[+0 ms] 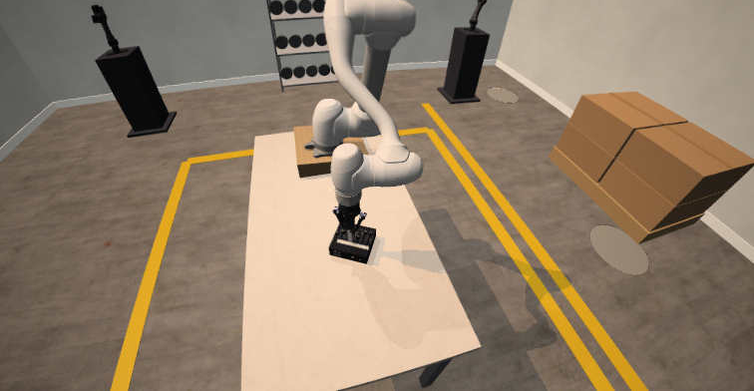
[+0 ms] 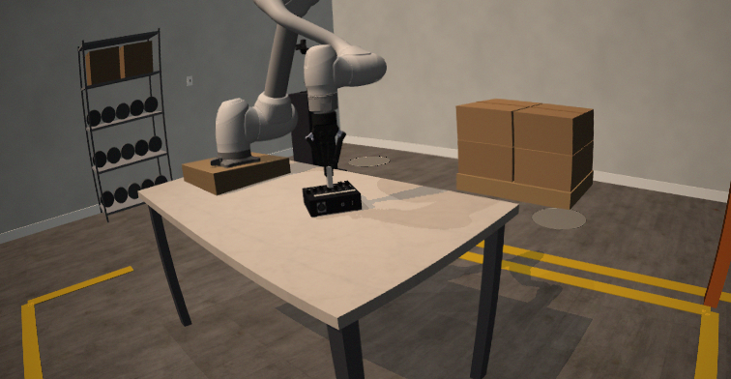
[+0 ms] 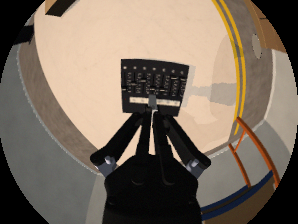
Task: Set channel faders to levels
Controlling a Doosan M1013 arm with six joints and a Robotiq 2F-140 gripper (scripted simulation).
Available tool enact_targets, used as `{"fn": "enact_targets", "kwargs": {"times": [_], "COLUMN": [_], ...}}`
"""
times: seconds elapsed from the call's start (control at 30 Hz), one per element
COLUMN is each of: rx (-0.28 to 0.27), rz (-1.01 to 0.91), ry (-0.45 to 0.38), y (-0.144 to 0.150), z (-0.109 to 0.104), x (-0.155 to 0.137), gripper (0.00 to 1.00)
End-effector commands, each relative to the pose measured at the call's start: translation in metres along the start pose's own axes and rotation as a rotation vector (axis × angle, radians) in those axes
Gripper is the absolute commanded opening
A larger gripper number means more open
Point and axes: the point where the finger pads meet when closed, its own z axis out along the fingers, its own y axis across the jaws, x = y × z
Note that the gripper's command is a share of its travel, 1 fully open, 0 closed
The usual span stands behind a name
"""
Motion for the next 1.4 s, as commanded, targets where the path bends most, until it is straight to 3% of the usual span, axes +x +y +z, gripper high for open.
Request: {"fn": "enact_targets", "kwargs": {"times": [0.0, 1.37], "rx": [0.0, 0.0], "rz": [0.0, 0.0], "ry": [0.0, 0.0], "y": [0.0, 0.0], "z": [0.0, 0.012], "x": [0.0, 0.0], "gripper": [0.0, 0.0]}}
